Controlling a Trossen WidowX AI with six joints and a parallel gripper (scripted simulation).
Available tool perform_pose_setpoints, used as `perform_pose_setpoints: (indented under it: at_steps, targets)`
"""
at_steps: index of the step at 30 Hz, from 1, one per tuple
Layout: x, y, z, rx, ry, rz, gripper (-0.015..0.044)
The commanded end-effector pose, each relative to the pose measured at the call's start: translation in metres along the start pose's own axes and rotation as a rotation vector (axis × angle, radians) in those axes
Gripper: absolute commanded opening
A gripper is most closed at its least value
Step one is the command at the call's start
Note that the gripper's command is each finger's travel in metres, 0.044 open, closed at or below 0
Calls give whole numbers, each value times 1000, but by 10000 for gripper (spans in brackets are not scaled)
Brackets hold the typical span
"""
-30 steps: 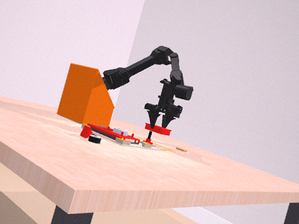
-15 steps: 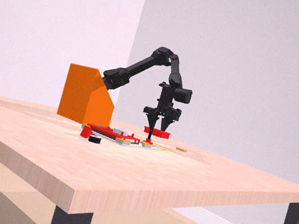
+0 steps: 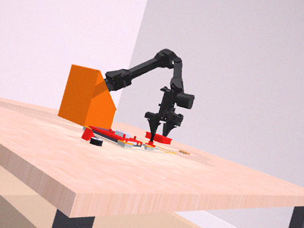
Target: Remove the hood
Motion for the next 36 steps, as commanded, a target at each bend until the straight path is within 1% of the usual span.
perform_pose_setpoints:
  at_steps: [1, 36]
  targets:
    - [-1, 5, -1, -3, 8, 2, 0]
    - [-2, 20, -1, -2, 8, 3, 0]
Point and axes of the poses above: the point midway between the two fingers, 35 mm back from their tips, its own y axis out along the fingers, its own z axis across the jaws, x = y × z, the point moved 9 cm from there along -y, back along the fingers, and after that the axes turned 2 degrees about -y, right-handed, at the moved point
